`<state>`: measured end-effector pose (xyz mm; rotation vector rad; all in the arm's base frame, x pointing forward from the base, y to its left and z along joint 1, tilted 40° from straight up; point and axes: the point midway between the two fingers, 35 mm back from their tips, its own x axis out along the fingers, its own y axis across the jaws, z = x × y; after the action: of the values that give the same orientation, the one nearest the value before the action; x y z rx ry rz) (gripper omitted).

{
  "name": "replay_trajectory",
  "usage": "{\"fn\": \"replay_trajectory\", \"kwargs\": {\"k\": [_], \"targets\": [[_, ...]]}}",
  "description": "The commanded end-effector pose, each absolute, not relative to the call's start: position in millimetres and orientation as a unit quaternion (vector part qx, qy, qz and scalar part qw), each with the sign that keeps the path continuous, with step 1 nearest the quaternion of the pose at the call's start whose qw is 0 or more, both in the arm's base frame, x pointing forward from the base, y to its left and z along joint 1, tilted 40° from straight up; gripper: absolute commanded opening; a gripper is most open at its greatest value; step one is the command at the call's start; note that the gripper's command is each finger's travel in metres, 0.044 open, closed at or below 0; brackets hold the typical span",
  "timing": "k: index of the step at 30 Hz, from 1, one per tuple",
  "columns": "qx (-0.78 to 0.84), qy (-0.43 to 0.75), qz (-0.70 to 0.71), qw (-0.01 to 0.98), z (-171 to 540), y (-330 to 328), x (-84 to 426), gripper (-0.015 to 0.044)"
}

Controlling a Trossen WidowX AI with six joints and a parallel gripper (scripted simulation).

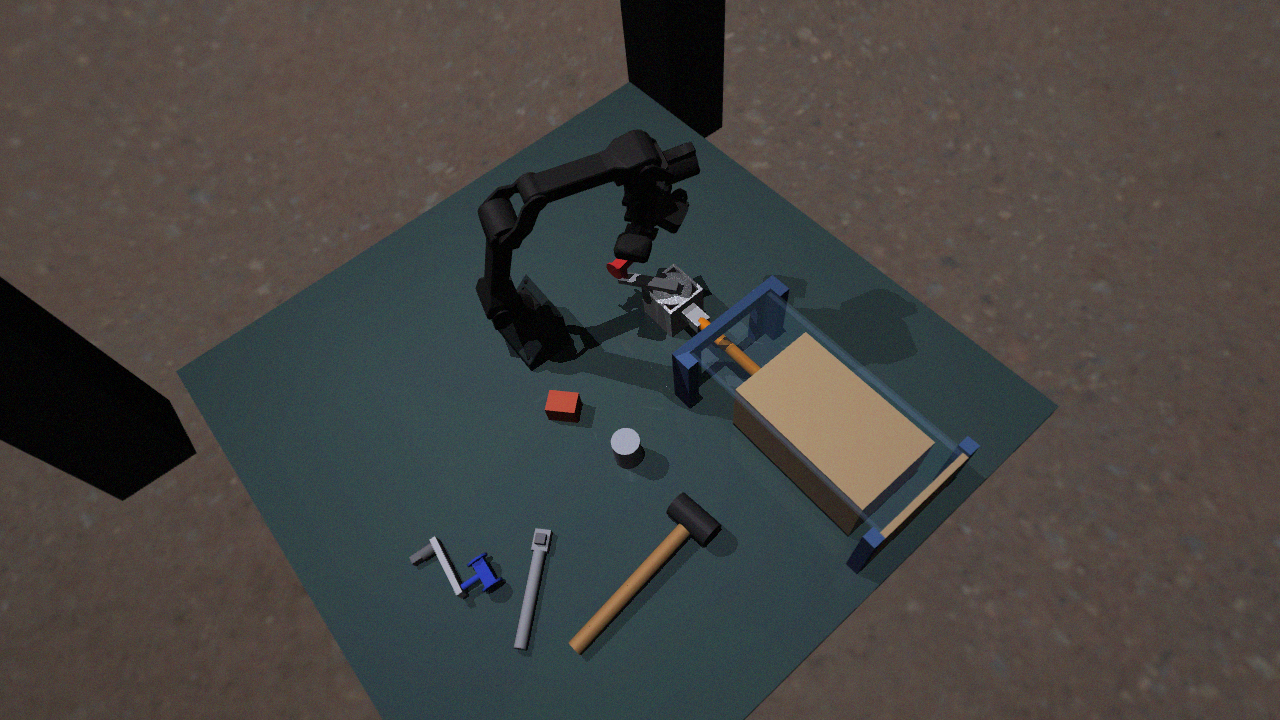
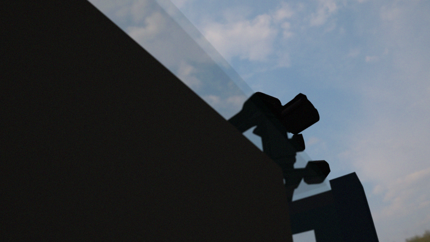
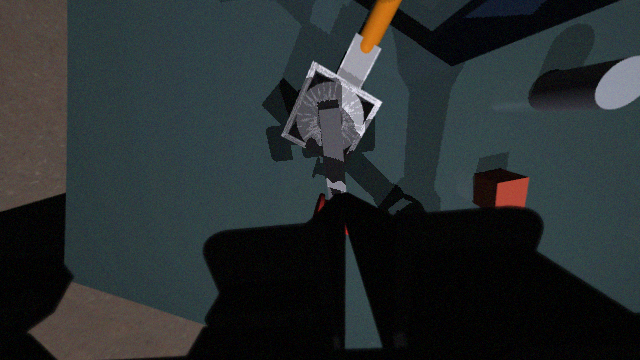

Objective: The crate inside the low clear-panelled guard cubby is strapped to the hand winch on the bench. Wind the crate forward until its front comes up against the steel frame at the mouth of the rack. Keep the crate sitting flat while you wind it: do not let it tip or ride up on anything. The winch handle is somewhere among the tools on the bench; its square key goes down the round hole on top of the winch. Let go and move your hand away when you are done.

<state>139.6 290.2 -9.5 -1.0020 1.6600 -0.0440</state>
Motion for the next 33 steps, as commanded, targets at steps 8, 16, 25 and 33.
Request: {"fn": "replay_trajectory", "kwargs": {"k": [8,16,25,33], "targets": [[-0.425,0.707,-0.019,0.565,-9,291,139,0.0000],[-0.425,0.707,-0.019,0.565,-9,291,139,0.0000],[-0.425,0.707,-0.019,0.565,-9,291,139,0.0000],[-0.482,0.697,0.171,0.502,-5,281,125,0.0157]]}}
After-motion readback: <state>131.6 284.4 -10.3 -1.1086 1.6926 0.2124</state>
